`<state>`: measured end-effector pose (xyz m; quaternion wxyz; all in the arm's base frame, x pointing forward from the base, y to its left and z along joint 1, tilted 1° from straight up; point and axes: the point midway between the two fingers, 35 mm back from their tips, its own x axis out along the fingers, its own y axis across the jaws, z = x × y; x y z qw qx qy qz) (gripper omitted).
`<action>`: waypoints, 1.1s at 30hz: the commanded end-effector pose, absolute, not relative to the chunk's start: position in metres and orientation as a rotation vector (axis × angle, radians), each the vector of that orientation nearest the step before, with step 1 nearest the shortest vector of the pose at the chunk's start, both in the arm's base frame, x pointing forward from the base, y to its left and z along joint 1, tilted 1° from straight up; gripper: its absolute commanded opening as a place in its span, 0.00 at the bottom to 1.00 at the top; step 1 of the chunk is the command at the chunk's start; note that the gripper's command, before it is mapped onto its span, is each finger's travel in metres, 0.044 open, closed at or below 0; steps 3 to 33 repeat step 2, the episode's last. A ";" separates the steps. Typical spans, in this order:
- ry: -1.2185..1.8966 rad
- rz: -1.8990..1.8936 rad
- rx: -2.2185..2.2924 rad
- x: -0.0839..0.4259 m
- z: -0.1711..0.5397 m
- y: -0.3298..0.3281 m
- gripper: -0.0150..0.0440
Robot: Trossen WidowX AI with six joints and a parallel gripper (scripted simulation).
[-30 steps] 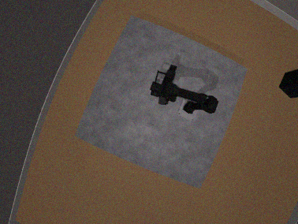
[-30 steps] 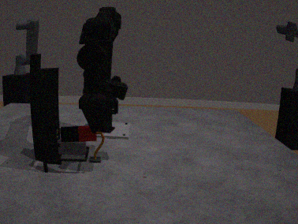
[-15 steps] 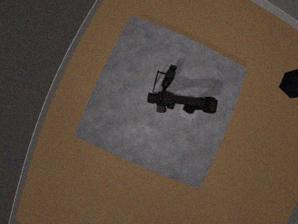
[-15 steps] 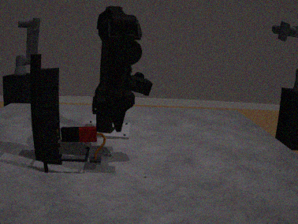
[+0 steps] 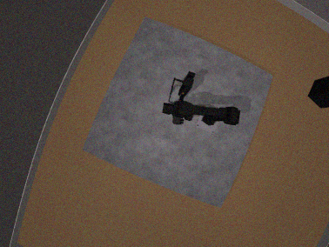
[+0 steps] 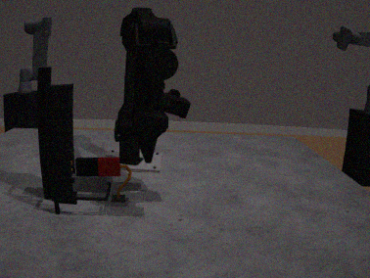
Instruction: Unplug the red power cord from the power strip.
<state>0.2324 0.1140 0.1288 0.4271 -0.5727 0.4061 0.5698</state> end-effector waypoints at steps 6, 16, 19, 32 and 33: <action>1.017 1.422 -1.424 0.232 0.129 0.114 1.00; 1.017 1.422 -1.424 0.232 0.129 0.114 1.00; 1.017 1.422 -1.424 0.232 0.129 0.114 1.00; 1.017 1.422 -1.424 0.232 0.129 0.114 1.00; 1.017 1.422 -1.424 0.232 0.129 0.114 1.00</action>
